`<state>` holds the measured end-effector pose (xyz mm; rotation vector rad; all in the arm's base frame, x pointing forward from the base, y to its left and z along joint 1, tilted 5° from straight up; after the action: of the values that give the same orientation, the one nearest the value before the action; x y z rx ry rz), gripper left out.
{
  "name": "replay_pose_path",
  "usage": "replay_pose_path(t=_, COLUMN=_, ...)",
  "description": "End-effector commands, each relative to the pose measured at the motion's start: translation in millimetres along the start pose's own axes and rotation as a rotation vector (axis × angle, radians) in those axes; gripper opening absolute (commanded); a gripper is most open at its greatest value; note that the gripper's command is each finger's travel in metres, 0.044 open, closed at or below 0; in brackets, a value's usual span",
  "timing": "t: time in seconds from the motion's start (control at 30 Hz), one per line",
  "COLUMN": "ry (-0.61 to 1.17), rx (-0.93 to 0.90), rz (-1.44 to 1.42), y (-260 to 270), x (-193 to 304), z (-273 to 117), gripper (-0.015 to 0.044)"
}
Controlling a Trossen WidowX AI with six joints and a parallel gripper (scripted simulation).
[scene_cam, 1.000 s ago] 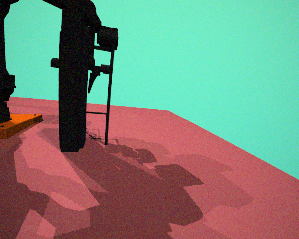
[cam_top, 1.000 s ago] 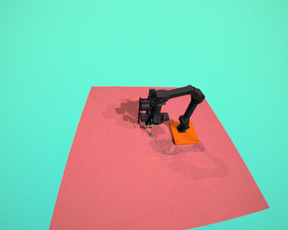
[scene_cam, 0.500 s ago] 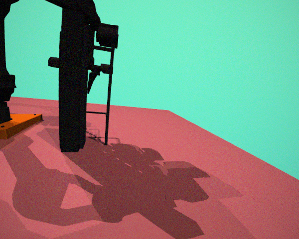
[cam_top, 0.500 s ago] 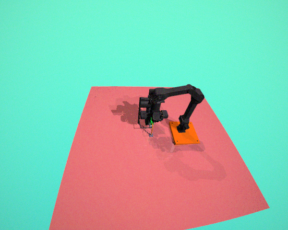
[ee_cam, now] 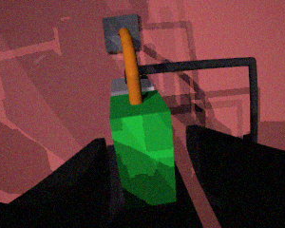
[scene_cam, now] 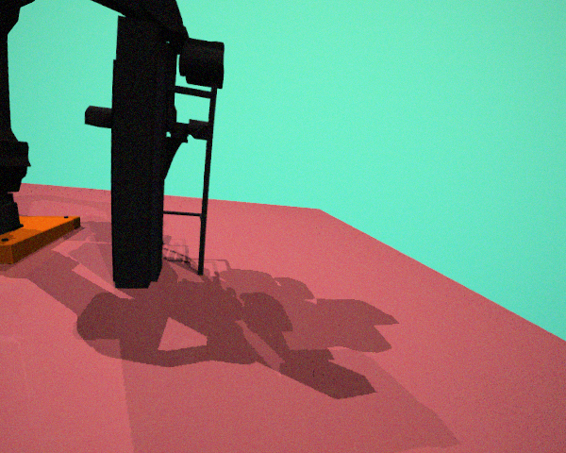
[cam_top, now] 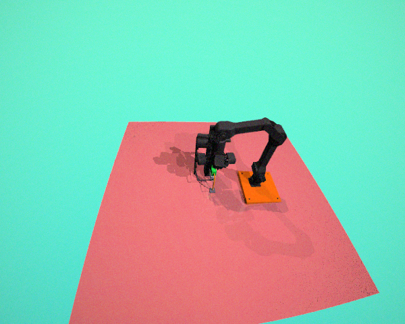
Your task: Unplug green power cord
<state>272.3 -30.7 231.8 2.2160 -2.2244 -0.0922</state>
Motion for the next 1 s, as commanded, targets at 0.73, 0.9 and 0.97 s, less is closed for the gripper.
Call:
replay_pose_path(t=0.73, ry=0.0, rx=0.001, rz=0.0, y=-0.1, x=0.7, z=10.4, gripper=0.0035)
replay_pose_path(t=0.9, ry=0.0, rx=0.001, rz=0.0, y=-0.4, x=-0.9, z=10.3, gripper=0.0)
replay_pose_path(t=0.97, ry=0.0, rx=0.001, rz=0.0, y=-0.7, x=-3.2, z=10.3, gripper=0.0)
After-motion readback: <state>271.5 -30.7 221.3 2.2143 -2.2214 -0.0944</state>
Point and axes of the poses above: the point midway between the two fingers, 35 mm back from their tips, its own z axis out along the fingers, its own y axis across the jaws, x = y × z, the point moved 10 cm from there along -z, back along the fingers, and after that the axes turned 1 degree about -z, right-handed, at the moved point
